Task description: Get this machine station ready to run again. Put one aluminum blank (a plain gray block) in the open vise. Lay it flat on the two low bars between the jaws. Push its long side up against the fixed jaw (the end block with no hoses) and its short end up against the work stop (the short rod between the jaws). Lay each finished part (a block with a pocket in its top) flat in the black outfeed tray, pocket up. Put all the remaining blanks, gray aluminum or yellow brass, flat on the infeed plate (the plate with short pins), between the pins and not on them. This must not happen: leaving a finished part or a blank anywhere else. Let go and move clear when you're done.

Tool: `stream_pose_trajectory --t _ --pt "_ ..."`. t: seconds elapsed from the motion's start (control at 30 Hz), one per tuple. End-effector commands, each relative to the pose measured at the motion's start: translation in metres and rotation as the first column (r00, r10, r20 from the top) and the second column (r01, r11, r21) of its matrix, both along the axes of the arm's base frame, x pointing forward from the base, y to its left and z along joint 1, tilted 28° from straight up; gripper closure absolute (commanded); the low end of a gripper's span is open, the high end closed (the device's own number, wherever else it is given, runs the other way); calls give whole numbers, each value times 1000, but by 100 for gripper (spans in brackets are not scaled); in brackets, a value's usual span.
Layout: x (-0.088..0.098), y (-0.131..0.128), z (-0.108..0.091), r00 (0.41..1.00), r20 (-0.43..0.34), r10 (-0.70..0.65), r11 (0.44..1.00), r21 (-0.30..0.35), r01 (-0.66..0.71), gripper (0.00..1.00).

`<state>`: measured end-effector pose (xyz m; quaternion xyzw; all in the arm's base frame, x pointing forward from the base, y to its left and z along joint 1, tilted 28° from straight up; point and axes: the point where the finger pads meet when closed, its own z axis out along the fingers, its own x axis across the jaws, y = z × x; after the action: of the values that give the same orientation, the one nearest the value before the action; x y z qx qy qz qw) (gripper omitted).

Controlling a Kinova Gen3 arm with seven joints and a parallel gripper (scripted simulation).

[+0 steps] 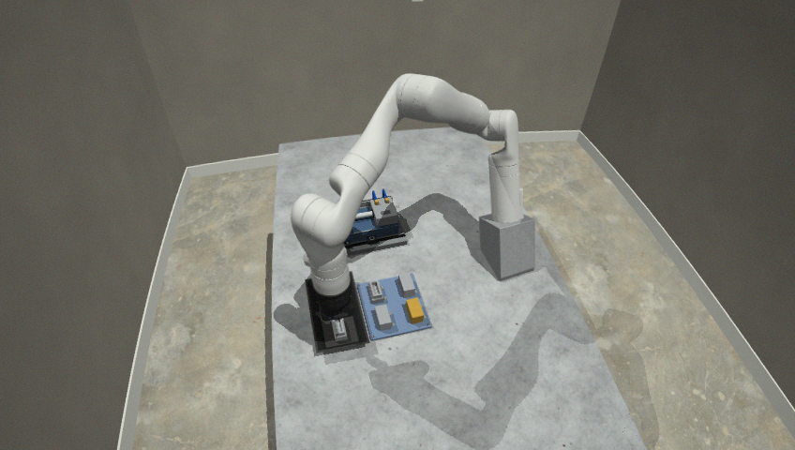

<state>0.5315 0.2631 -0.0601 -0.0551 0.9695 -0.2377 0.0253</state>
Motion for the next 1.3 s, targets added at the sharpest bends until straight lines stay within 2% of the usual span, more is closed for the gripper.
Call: stream_pose_trajectory --t 0.0,0.53,1.27 --pt "0 -3 -5 1000 -2 -1 1000 -2 1 100" --pt "1 -12 -21 1000 -2 -1 1000 -2 1 100" --pt "2 -12 -23 1000 -2 -1 1000 -2 1 100"
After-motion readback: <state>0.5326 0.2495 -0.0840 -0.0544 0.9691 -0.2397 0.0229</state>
